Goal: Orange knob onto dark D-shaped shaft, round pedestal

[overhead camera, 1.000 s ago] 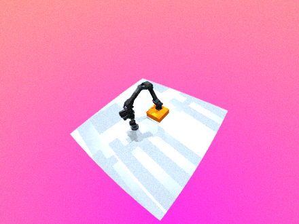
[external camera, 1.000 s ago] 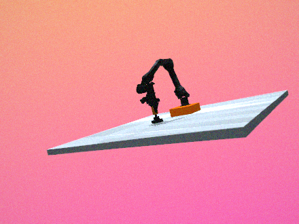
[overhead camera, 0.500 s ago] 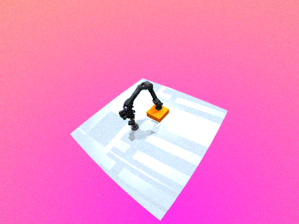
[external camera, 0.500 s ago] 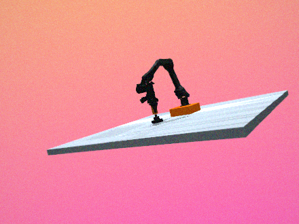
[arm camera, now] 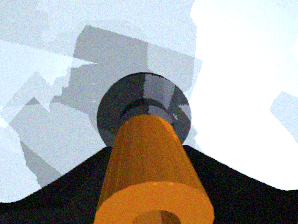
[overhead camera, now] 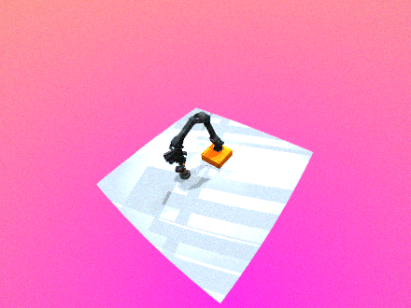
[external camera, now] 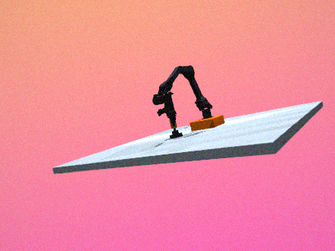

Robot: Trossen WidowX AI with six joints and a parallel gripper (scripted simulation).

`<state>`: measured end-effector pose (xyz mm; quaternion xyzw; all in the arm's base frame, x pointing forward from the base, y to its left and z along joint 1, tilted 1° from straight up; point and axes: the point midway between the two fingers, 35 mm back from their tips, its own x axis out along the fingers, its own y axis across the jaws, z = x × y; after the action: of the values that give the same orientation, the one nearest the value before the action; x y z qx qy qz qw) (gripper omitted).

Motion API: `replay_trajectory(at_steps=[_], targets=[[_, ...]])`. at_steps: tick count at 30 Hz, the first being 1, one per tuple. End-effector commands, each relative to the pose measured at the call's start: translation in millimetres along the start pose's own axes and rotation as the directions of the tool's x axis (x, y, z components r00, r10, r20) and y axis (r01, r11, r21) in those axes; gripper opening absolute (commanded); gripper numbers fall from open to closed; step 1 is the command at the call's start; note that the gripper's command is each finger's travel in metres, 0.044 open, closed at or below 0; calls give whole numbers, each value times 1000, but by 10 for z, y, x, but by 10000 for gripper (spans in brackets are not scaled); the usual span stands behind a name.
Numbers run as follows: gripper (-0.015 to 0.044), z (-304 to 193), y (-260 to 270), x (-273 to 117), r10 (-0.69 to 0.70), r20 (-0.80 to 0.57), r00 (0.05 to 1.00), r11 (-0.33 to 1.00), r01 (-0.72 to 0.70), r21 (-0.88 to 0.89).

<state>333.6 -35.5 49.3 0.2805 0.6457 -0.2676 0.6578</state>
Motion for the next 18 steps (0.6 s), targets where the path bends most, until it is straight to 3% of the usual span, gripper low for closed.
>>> replay_trajectory(at_steps=[1,18], targets=[[0,2,-4,12,-2,2,1000,1000,2,5],[0,-7,-20,-32,-2,2,1000,1000,2,5]])
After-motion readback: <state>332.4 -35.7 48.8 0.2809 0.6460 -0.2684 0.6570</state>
